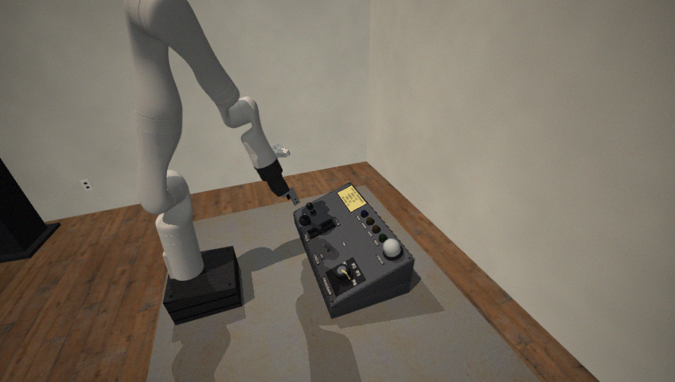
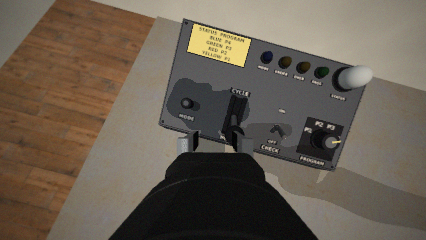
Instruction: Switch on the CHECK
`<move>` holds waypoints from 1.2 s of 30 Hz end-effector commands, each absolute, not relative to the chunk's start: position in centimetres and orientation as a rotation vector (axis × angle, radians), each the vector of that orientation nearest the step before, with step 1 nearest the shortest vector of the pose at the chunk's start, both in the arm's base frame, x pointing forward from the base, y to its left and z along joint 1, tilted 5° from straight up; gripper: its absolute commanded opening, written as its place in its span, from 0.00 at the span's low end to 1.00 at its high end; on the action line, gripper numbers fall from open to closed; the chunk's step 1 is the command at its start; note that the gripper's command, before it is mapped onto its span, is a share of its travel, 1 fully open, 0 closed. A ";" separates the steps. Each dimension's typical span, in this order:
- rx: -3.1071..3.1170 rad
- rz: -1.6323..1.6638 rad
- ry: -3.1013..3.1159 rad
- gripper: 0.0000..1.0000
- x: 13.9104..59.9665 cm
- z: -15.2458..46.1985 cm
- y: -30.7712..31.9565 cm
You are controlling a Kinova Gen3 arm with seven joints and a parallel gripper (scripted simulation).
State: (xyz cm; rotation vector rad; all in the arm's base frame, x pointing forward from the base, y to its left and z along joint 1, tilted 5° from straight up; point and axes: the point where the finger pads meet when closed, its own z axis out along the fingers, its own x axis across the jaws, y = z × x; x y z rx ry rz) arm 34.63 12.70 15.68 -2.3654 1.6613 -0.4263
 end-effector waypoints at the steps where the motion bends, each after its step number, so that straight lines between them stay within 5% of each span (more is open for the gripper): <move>1: -2.357 -0.424 1.683 1.00 35.1 15.6 11.6; 36: -2.353 -0.417 1.680 1.00 37.1 15.2 -8.7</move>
